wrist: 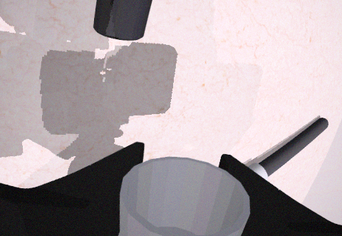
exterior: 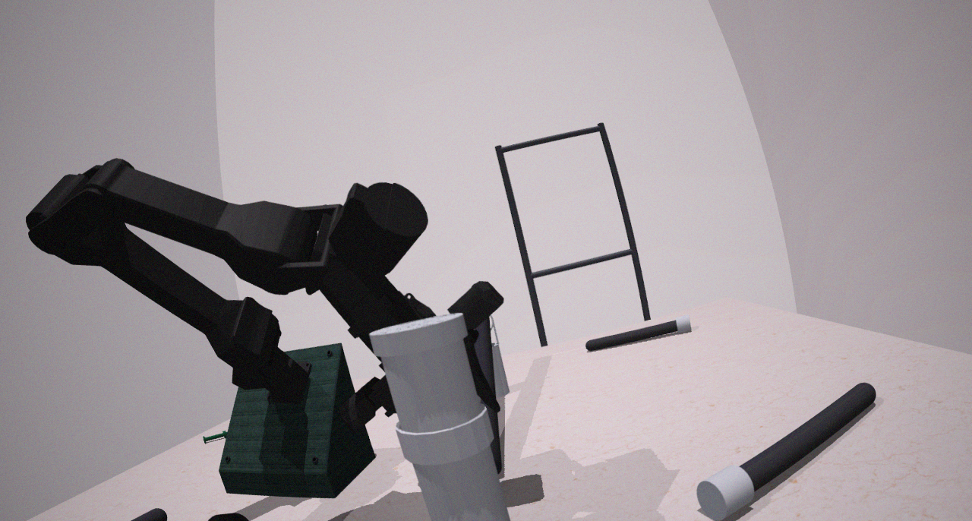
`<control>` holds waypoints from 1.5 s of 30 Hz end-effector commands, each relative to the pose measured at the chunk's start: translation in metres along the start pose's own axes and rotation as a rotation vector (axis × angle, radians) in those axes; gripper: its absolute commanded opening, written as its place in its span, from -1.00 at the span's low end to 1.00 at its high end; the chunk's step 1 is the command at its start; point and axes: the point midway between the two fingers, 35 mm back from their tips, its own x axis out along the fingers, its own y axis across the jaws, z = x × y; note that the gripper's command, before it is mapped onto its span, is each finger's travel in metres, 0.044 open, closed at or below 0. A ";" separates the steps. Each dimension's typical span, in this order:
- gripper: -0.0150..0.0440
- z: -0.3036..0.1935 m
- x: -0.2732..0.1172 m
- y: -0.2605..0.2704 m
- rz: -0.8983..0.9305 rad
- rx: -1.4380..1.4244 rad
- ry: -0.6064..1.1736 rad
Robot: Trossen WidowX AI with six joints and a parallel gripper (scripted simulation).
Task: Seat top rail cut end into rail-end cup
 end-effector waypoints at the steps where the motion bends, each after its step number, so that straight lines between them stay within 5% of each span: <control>1: -0.40 0.000 0.000 0.000 0.000 0.000 0.000; 17: 1.00 0.012 -0.009 -0.007 0.004 0.004 -0.008; 33: 1.00 0.039 -0.032 -0.019 -0.003 0.012 -0.012; 45: 1.00 0.099 -0.067 -0.043 0.043 0.722 -0.059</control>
